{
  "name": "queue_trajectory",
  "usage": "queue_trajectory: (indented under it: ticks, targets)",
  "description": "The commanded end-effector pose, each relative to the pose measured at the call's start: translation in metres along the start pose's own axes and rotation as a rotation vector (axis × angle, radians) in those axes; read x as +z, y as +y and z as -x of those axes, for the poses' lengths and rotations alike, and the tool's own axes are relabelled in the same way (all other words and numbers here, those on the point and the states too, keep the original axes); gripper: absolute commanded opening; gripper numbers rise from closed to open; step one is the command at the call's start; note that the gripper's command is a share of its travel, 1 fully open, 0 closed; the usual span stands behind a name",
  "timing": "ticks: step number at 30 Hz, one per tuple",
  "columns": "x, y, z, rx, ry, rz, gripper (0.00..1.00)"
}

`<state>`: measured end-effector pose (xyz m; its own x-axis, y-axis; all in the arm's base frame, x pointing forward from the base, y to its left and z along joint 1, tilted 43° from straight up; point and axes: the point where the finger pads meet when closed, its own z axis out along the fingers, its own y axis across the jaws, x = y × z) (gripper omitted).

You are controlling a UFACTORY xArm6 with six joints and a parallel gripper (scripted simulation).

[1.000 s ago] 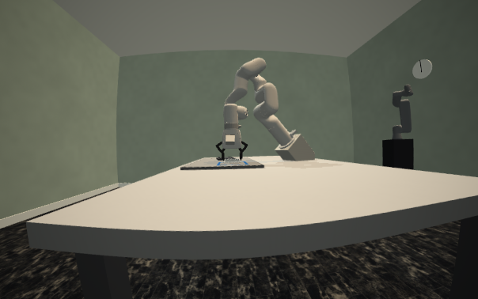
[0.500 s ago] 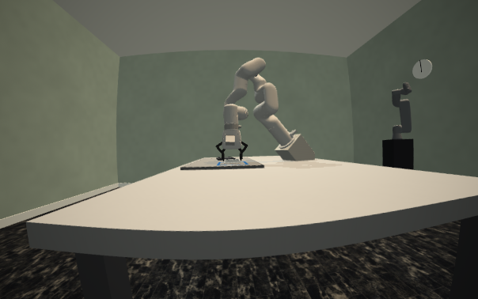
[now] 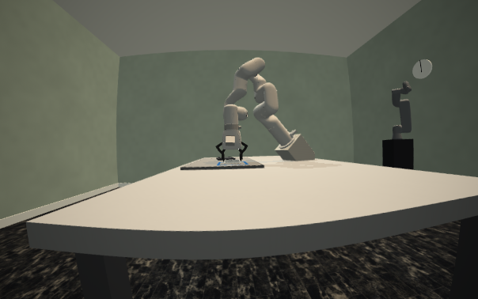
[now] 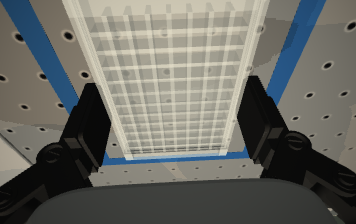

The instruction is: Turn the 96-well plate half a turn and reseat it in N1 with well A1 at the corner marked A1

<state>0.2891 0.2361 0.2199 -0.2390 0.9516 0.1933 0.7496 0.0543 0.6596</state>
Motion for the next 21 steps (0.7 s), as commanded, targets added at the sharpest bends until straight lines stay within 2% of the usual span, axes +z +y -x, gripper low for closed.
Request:
queue_trajectory:
  ticks: [1,6,7,21]
  targets:
    - [-0.0002,0.001,-0.0006,0.0,0.001,0.002,0.0]
    - [0.0005,0.001,-0.0006,0.0,0.001,0.002,0.0]
    - [0.0012,0.001,-0.0006,0.0,0.001,0.002,1.0]
    - [0.0012,0.001,-0.0006,0.0,0.002,0.002,1.0]
